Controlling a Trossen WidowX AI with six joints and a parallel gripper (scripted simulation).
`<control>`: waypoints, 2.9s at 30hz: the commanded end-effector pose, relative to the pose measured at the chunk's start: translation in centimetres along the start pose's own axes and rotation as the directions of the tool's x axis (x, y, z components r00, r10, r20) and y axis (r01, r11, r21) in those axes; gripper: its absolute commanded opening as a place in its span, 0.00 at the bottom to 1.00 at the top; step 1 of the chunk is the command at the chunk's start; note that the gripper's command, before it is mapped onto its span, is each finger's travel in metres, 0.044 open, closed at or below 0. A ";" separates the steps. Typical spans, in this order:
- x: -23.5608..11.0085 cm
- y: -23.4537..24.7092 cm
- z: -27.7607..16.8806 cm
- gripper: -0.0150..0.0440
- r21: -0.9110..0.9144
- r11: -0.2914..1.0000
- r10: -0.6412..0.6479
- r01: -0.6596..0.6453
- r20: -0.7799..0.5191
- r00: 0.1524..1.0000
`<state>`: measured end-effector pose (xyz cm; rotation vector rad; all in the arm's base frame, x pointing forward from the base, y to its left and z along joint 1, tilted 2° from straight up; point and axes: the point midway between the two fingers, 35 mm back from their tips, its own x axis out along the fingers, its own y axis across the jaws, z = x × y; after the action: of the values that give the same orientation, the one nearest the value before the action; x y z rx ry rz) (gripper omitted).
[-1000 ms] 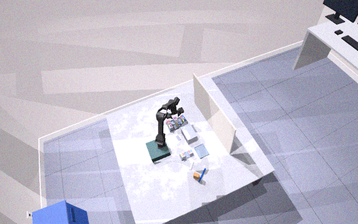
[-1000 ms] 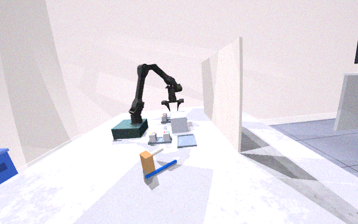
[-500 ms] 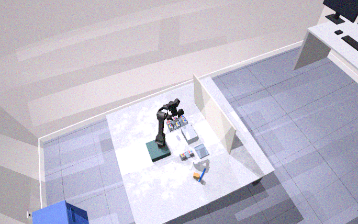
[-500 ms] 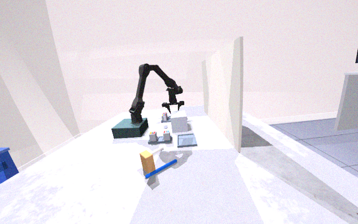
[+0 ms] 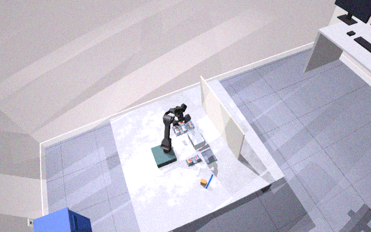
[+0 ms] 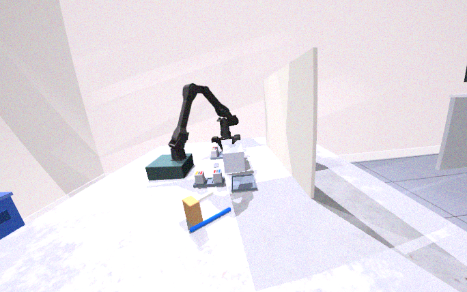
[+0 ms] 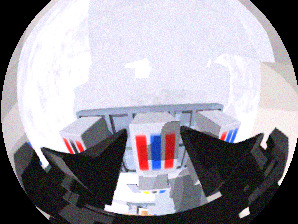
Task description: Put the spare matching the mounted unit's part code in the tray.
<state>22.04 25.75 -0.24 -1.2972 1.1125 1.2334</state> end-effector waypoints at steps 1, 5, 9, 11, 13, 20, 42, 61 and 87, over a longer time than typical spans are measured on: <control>0.2 0.1 -0.2 0.76 -0.004 1.000 0.002 -0.002 -0.006 1.000; 0.2 0.1 -0.2 0.76 -0.004 1.000 0.002 -0.002 -0.006 1.000; 0.1 0.1 -0.1 0.67 0.000 1.000 0.002 -0.002 -0.002 1.000; 0.1 0.1 -0.1 0.58 0.000 1.000 0.002 -0.002 -0.002 1.000; 0.1 0.1 -0.1 0.53 0.000 1.000 0.002 -0.002 -0.002 1.000; 0.1 0.1 -0.1 0.42 0.000 1.000 0.002 -0.002 -0.002 1.000; -7.3 0.0 0.0 0.25 -0.004 1.000 0.002 -0.002 -0.005 1.000; -14.4 -0.4 0.1 0.25 -0.005 1.000 0.001 -0.001 -0.003 1.000; -15.1 -7.2 -9.3 0.25 0.102 0.995 -0.007 0.009 -0.020 1.000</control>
<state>28.29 17.93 15.05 -1.2380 1.1741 1.1439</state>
